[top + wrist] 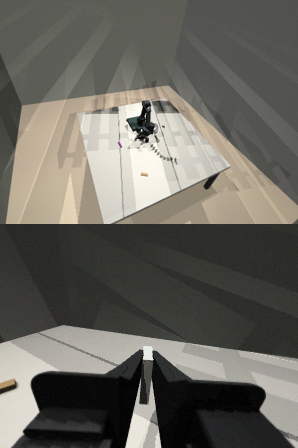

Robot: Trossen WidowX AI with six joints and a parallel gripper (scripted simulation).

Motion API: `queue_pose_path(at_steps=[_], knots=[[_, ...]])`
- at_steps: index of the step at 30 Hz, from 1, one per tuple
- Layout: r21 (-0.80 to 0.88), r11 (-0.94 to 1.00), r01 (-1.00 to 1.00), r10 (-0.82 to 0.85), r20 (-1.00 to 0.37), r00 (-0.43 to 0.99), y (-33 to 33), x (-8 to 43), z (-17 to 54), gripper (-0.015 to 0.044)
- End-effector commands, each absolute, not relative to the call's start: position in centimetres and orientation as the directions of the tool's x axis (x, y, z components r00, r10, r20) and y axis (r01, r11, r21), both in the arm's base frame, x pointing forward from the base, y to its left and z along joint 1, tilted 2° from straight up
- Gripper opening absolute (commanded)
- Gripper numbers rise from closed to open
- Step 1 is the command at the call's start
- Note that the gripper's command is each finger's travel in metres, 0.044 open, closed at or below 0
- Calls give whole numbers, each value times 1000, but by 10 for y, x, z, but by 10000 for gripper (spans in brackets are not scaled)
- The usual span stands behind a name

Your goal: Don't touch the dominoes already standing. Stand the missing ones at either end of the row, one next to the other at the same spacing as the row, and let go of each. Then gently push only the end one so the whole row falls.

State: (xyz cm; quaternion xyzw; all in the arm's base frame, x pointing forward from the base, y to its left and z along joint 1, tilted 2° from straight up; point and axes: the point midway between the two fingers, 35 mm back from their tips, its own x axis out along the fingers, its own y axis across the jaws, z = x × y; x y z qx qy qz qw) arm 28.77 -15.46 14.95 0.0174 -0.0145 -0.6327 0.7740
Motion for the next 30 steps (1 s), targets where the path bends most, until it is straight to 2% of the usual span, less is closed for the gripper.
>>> queue_pose_path(at_steps=[1, 18, 30], knots=[[50, 178, 983, -984, 6, 178, -151, 278, 148, 24], [50, 178, 983, -984, 6, 178, -151, 278, 148, 24], [63, 176, 982, -984, -9, 177, -154, 285, 113, 24]])
